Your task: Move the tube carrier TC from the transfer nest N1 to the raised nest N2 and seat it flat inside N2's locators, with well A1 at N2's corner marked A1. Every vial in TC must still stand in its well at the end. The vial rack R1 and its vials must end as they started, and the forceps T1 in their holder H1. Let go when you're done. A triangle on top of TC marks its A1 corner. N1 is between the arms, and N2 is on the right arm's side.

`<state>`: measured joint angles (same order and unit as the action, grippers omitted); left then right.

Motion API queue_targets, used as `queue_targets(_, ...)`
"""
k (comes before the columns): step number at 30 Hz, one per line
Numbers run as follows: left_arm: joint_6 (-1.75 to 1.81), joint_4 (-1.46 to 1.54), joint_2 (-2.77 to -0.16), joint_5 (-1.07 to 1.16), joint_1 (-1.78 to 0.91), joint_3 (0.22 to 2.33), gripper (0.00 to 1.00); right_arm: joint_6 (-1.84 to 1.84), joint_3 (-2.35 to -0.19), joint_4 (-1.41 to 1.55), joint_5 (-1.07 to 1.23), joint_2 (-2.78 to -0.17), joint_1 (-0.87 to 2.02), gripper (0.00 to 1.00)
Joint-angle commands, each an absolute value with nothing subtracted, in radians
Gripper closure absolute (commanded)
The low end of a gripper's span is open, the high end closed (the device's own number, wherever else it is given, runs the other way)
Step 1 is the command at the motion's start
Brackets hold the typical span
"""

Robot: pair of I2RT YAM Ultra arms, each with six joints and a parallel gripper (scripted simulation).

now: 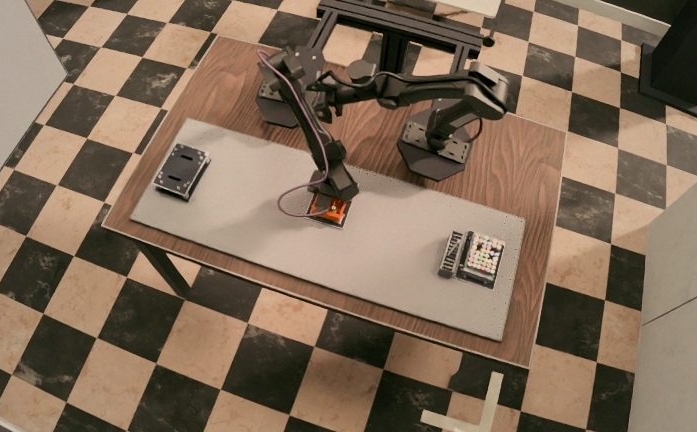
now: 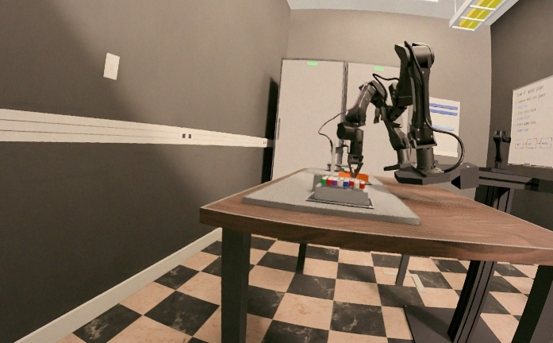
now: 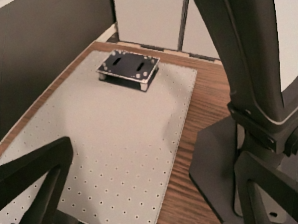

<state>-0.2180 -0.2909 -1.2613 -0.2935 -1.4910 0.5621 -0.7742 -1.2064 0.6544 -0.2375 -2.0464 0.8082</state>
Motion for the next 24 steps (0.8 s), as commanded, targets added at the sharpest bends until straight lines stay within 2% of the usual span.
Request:
queue_targets(1,-0.221,-0.297,-1.245,-0.287,-1.501,0.569,0.00,-0.772,-1.203,0.636,-0.245,-2.045,0.811,0.08)
queue_targets(8,-0.221,-0.297,-1.245,-0.287,-1.501,0.569,0.00,-0.773,-1.208,0.649,-0.245,-2.041,0.811,0.17)
queue_targets(11,-0.221,-0.297,-1.245,-0.287,-1.501,0.569,0.00,-0.773,-1.208,0.649,-0.245,-2.041,0.811,0.51)
queue_targets(13,-0.221,-0.297,-1.245,-0.287,-1.501,0.569,0.00,-0.773,-1.208,0.649,-0.245,-2.041,0.811,0.51)
queue_targets(14,-0.221,-0.297,-1.245,-0.287,-1.501,0.569,0.00,-0.773,-1.208,0.649,-0.245,-2.041,0.811,0.62)
queue_targets(18,-0.221,-0.297,-1.245,-0.287,-1.501,0.569,0.00,-0.787,-1.222,0.686,-0.246,-2.012,0.823,0.17)
queue_targets(24,-0.221,-0.297,-1.245,-0.287,-1.501,0.569,0.00,-0.816,-1.278,0.836,-0.255,-1.917,0.854,0.16)
